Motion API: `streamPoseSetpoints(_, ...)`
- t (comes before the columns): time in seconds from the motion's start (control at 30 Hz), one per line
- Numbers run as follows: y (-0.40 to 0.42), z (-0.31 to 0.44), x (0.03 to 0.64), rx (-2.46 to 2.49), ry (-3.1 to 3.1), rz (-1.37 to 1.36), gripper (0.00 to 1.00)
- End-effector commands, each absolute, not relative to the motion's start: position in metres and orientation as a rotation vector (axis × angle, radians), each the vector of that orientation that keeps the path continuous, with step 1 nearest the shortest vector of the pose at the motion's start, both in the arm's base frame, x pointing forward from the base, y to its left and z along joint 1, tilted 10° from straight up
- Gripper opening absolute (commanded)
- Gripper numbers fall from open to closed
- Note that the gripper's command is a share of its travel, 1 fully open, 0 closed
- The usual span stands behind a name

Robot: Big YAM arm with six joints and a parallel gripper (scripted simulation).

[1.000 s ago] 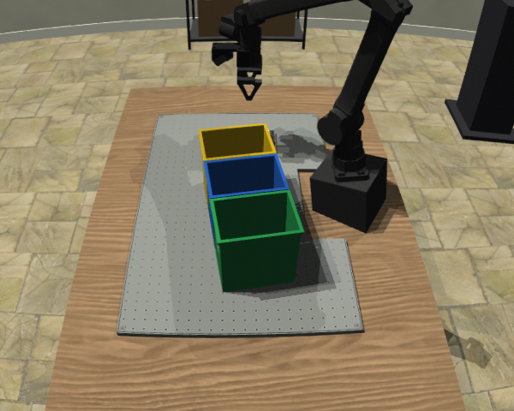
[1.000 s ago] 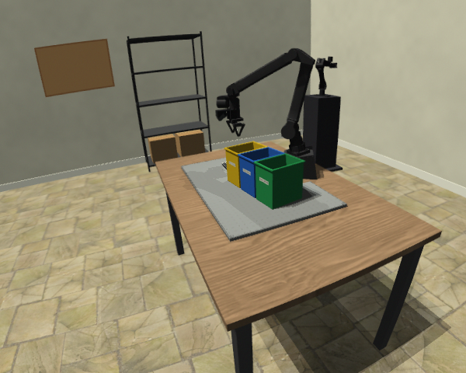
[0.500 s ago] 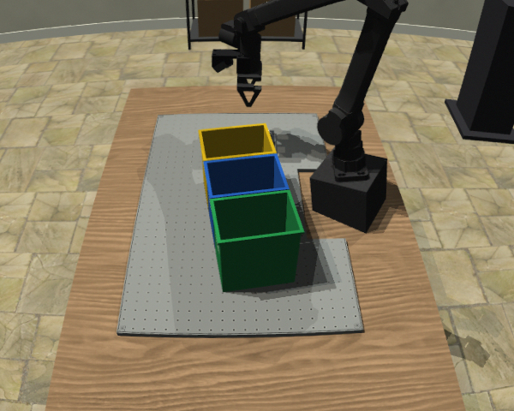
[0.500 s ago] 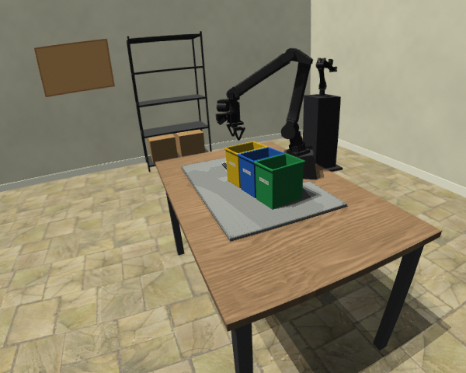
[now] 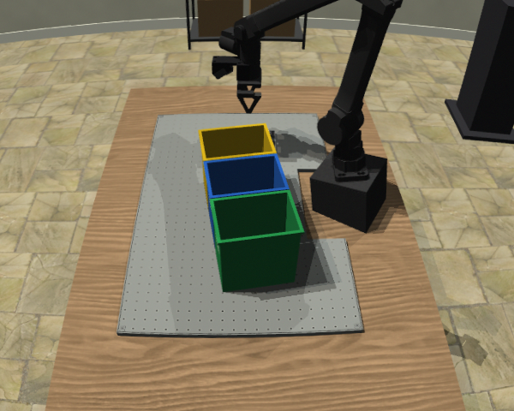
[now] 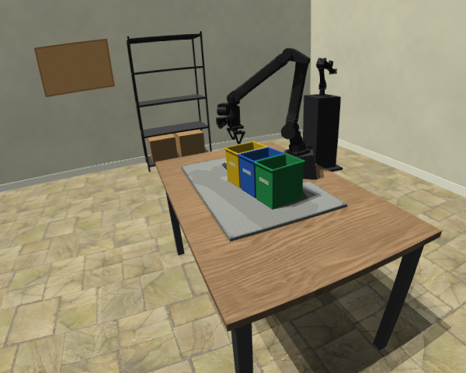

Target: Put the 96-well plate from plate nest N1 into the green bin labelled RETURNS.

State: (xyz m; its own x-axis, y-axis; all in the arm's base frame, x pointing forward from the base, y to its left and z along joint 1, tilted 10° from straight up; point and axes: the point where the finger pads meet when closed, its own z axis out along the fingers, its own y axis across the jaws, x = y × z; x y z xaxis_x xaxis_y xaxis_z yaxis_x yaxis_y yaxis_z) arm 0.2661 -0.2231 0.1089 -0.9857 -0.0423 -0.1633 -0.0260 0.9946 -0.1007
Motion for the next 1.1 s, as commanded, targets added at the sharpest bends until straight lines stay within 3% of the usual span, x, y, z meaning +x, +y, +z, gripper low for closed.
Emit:
streamPoseSetpoints(0.0, -0.221, 0.096, 0.270, -0.050, 2.979, -0.135, 1.00)
streamPoseSetpoints(1.07, -0.224, 0.050, 0.277, -0.050, 2.981, -0.136, 1.00)
